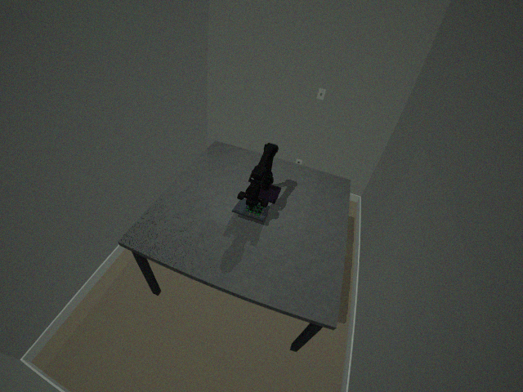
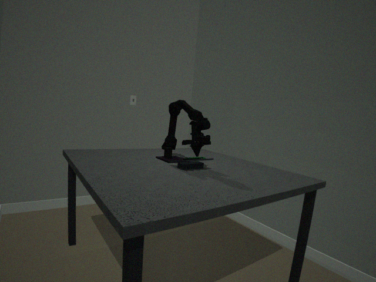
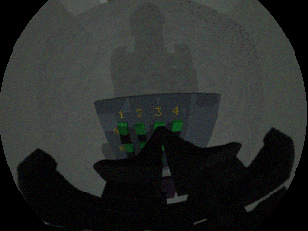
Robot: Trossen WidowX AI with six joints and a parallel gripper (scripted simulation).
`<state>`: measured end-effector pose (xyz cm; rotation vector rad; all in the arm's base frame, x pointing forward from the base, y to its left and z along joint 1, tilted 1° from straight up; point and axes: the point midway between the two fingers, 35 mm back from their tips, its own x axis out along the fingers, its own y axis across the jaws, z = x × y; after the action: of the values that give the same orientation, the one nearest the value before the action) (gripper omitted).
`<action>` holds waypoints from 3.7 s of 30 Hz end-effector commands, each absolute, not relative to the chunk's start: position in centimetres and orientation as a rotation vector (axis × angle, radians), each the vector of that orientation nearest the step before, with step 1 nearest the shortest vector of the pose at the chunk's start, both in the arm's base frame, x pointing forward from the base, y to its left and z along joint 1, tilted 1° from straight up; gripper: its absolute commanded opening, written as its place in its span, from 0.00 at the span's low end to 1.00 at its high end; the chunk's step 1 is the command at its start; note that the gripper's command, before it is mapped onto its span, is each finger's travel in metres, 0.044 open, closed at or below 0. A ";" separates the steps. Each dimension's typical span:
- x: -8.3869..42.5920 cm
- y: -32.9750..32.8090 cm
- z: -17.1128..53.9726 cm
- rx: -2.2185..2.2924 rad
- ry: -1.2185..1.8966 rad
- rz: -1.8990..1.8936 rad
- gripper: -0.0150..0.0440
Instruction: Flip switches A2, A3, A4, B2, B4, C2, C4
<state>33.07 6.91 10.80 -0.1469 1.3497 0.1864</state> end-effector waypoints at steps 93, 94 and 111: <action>33.3 4.3 12.0 -0.148 1.352 0.191 0.25; 33.3 4.3 12.0 -0.148 1.352 0.191 0.25; 33.6 4.4 10.7 -0.148 1.352 0.191 0.25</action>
<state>33.73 4.35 10.97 -0.1496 1.3454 0.1858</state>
